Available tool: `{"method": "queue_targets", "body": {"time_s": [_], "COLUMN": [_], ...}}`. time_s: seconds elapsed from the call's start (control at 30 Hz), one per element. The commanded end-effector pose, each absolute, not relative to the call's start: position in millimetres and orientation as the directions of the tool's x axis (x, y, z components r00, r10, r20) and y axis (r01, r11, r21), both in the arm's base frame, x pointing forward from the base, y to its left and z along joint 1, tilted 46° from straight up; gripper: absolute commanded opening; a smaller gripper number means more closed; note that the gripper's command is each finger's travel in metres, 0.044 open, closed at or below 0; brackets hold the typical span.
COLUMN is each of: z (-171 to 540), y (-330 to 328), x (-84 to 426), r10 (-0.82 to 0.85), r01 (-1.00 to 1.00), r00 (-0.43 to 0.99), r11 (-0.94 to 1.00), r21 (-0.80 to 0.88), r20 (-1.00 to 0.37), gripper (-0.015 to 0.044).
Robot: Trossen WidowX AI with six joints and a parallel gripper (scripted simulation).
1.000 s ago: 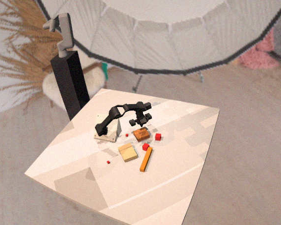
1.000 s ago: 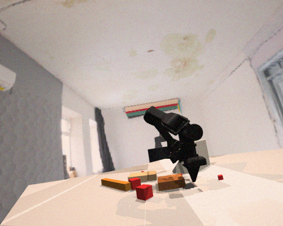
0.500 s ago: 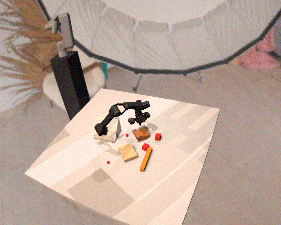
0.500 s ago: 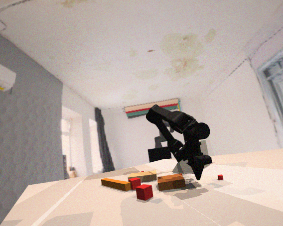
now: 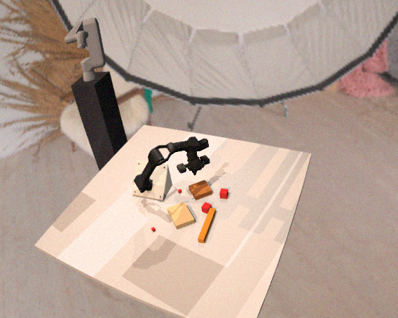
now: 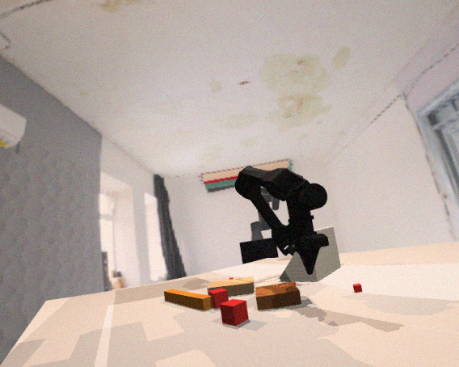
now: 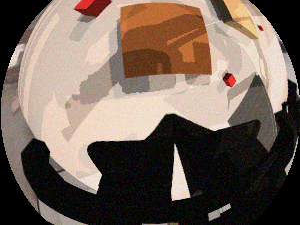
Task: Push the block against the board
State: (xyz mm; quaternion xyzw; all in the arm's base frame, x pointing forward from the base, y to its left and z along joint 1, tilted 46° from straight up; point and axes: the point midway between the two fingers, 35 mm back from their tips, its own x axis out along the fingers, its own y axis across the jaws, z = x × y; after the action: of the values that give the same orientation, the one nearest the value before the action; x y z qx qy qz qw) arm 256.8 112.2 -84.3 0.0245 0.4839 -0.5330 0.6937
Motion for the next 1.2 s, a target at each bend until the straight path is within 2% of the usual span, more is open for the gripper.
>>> {"method": "queue_targets", "body": {"time_s": [0.0,0.23,1.17], "z": [-70,-109,-97], "y": [104,65,54], "x": [257,255,273], "r10": [-0.707,-0.709,-0.706], "r01": [0.779,0.780,0.779], "r00": [-0.025,-0.025,-0.023], "r11": [0.429,0.427,0.431], "r21": [-0.457,-0.457,-0.455], "r20": [-0.707,-0.705,-0.708], "gripper": [0.0000,0.0000,0.0000]}}
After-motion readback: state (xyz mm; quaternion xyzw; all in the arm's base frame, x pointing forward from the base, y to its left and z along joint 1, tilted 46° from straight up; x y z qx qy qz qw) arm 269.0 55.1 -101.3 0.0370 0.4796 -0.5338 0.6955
